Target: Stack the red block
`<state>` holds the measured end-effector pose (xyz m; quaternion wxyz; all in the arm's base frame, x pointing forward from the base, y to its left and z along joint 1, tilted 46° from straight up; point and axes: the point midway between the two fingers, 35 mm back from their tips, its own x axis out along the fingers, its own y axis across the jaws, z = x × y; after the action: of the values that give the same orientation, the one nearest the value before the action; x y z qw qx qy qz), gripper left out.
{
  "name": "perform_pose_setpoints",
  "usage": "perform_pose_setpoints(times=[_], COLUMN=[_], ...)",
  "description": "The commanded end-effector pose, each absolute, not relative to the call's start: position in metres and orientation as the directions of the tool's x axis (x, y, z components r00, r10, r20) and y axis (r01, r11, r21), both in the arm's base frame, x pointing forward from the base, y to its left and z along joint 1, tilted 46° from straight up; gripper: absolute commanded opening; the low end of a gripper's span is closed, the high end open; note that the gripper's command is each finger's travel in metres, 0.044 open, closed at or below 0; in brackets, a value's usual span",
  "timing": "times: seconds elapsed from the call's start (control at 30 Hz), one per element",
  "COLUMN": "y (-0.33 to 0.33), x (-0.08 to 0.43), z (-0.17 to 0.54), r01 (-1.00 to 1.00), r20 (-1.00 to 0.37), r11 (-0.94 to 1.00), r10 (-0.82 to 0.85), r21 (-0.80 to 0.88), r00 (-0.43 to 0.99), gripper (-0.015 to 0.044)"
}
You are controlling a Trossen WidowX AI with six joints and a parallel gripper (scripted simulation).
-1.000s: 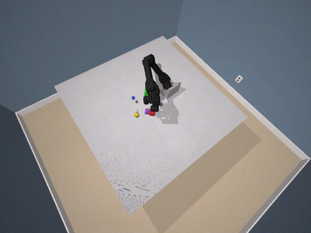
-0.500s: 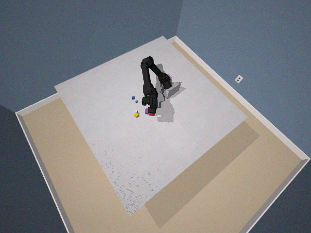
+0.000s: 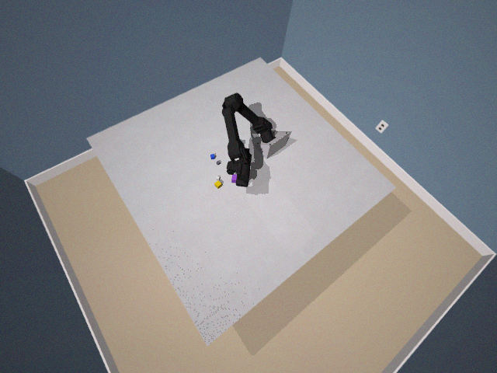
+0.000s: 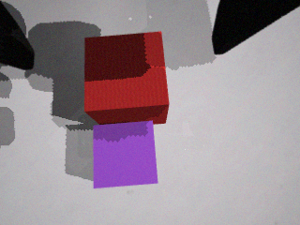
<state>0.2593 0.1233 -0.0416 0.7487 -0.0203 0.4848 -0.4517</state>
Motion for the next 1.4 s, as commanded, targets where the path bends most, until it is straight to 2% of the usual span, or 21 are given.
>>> perform_pose_setpoints(times=[0.0, 1.37], y=[0.118, 0.082], x=[0.259, 0.265], z=[-0.047, -0.081], r01=[0.65, 0.651], r20=[-0.703, -0.701], r11=[0.59, 0.588], r10=[-0.701, -0.703], r21=[-0.479, -0.479], r00=[0.119, 0.12], gripper=[0.044, 0.044])
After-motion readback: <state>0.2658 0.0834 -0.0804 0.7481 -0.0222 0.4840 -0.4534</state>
